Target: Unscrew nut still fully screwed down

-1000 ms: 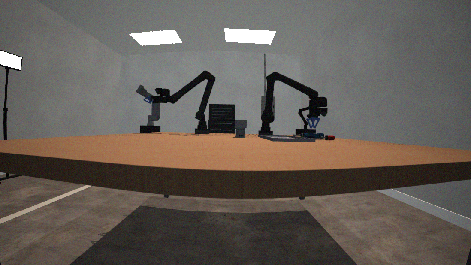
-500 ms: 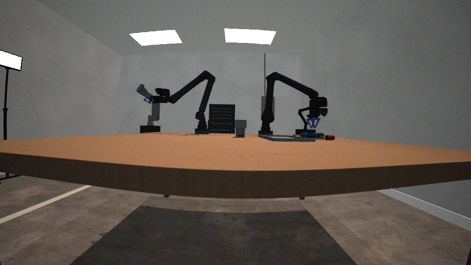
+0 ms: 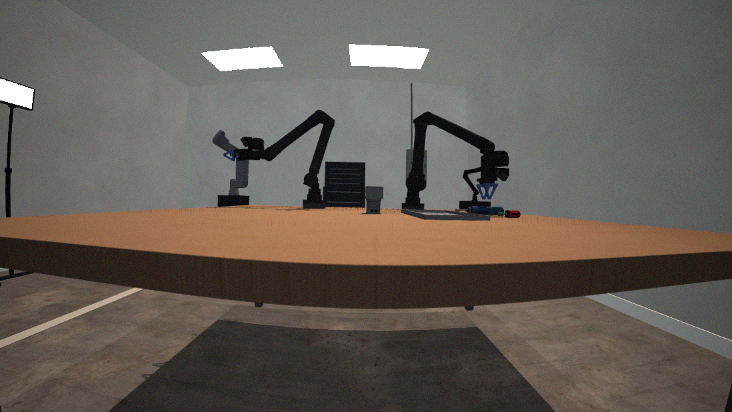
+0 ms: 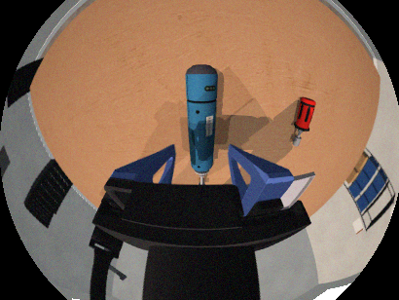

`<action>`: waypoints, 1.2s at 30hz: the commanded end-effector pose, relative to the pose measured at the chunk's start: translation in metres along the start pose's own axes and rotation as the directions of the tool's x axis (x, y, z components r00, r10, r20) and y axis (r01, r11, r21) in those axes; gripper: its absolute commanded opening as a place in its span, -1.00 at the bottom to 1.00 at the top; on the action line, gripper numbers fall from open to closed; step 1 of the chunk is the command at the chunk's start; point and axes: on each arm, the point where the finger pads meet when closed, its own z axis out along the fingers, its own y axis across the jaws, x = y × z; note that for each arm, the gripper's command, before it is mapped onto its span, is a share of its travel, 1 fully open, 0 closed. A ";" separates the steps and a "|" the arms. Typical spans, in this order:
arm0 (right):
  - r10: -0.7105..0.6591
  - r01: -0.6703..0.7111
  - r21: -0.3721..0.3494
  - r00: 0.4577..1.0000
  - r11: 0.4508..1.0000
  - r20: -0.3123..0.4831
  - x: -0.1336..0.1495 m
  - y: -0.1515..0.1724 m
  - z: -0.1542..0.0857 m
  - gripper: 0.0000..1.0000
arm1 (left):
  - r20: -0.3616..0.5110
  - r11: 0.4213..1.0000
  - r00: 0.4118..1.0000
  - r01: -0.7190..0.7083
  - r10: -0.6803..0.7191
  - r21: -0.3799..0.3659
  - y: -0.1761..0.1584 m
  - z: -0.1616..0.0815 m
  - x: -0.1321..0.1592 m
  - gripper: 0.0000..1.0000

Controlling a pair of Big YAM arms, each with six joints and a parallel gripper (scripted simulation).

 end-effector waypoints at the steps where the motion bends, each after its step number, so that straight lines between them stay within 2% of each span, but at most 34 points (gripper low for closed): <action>1: 0.001 -0.001 0.008 0.999 1.000 0.038 -0.019 -0.004 0.007 0.86 | 0.037 0.999 0.999 0.001 -0.003 0.037 -0.015 -0.012 -0.024 0.30; 11: 0.001 -0.001 0.008 0.999 1.000 0.038 -0.019 -0.004 0.007 0.86 | 0.037 0.999 0.999 0.001 -0.003 0.037 -0.015 -0.012 -0.024 0.30; 12: 0.001 -0.001 0.008 0.999 1.000 0.038 -0.019 -0.004 0.007 0.72 | 0.037 0.999 0.999 0.001 -0.003 0.037 -0.015 -0.012 -0.024 0.30; 28: 0.001 -0.001 0.008 0.999 1.000 0.038 -0.019 -0.004 0.007 0.72 | 0.037 0.999 0.999 0.001 -0.003 0.037 -0.015 -0.012 -0.024 0.30; 29: 0.011 -0.011 -0.025 1.000 1.000 0.016 -0.010 0.014 -0.005 0.72 | 0.037 0.999 0.999 0.001 -0.003 0.037 -0.015 -0.012 -0.024 0.30; 35: 0.029 -0.028 -0.138 1.000 0.990 0.007 -0.012 0.076 -0.016 0.72 | 0.037 0.999 0.999 0.001 -0.003 0.037 -0.015 -0.012 -0.024 0.30; 36: 0.032 -0.030 -0.156 0.999 0.987 0.009 -0.015 0.087 -0.012 0.72 | 0.037 0.999 0.999 0.001 -0.003 0.037 -0.015 -0.012 -0.024 0.30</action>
